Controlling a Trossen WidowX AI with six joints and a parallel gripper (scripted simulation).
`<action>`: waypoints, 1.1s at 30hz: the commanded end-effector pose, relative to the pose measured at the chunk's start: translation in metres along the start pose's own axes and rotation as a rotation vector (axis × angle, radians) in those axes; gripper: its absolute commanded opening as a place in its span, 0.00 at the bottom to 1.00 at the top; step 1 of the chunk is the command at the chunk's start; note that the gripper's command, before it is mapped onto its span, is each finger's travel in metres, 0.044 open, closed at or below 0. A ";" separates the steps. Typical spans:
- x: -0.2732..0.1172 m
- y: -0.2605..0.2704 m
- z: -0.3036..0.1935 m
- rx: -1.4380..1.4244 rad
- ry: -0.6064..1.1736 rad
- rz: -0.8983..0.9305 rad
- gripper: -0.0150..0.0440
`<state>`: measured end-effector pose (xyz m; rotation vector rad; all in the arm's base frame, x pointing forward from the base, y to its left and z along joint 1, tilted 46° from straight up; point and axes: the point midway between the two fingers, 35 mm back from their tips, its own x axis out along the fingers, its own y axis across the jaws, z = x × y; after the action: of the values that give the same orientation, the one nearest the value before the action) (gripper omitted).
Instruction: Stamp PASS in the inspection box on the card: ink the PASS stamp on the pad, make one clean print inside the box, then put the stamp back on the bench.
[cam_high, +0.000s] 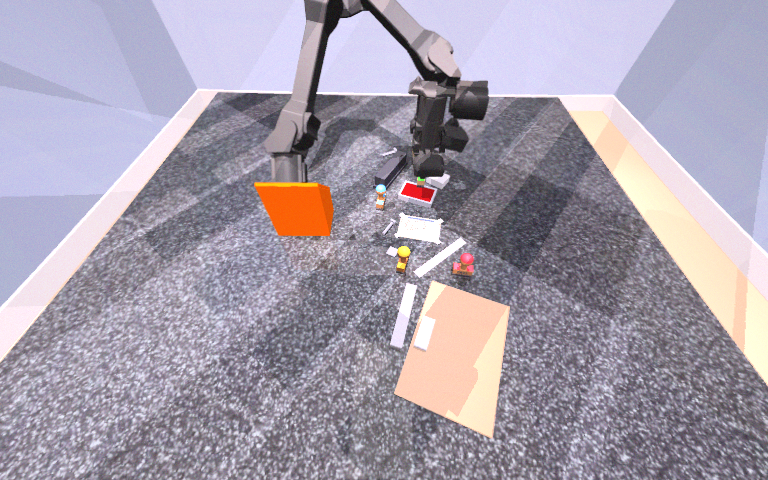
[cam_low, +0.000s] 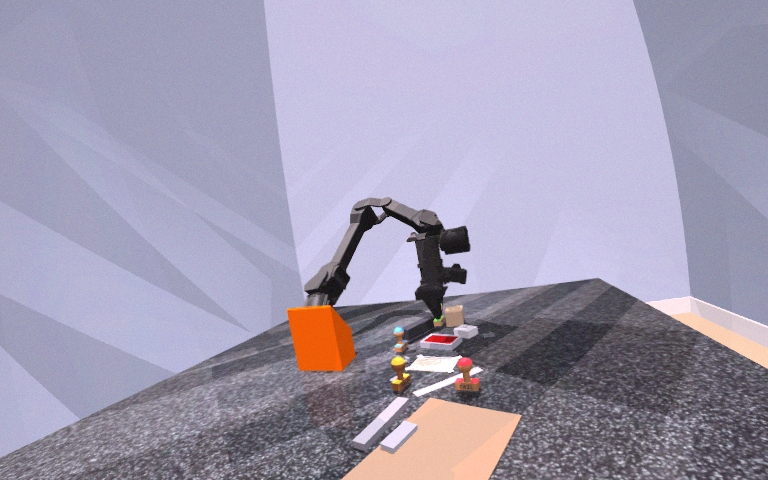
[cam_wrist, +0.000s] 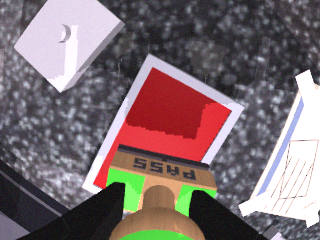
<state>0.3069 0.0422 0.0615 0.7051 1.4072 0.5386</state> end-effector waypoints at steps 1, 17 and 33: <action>0.004 -0.001 -0.002 0.009 0.004 0.004 0.25; 0.015 -0.001 -0.002 0.007 0.004 0.005 0.25; 0.025 0.000 -0.003 0.006 0.004 0.007 0.25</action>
<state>0.3085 0.0580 0.0466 0.7048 1.4050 0.5431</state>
